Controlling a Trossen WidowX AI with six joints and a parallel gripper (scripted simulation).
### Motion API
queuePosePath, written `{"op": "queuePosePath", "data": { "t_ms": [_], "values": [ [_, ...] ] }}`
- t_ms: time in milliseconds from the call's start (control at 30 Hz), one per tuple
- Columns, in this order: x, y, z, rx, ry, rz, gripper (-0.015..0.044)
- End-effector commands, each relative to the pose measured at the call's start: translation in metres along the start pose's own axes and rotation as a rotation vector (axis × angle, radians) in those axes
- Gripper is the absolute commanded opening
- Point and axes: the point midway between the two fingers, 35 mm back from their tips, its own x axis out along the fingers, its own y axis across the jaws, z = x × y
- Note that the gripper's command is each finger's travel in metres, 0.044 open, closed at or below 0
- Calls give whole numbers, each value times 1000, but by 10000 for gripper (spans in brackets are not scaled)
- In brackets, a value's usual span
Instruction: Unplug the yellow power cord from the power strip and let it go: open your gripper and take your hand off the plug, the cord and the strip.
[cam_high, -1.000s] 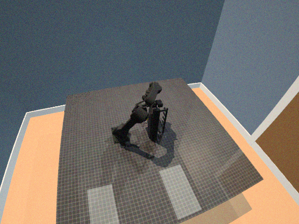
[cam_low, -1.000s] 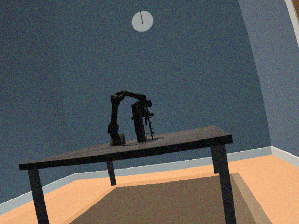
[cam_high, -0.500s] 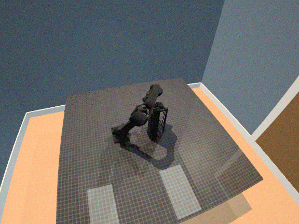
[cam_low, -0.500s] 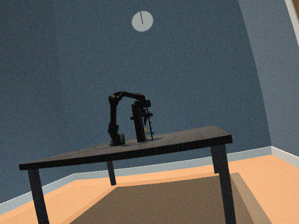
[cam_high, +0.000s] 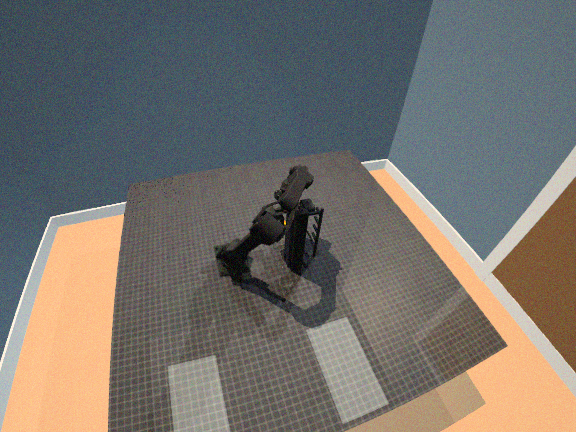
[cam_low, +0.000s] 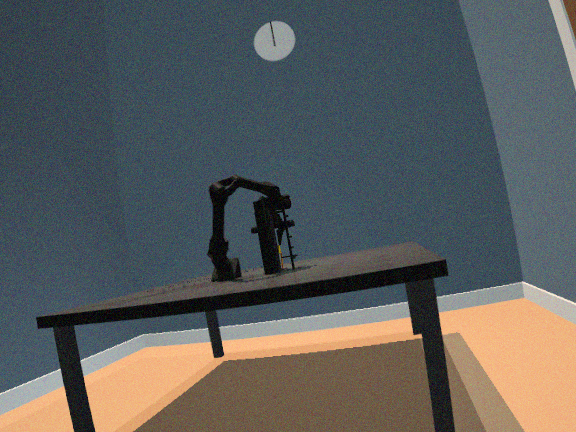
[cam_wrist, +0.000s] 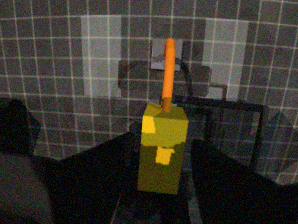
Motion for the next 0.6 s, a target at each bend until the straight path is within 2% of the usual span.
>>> {"op": "queuePosePath", "data": {
  "t_ms": [0,33,167,433,567],
  "values": [
    [4,1,-1,-6,6,0,160],
    [4,1,-1,-6,6,0,160],
    [1,0,0,0,0,0,55],
    [1,0,0,0,0,0,2],
    [1,0,2,0,0,0,0]
  ]
}}
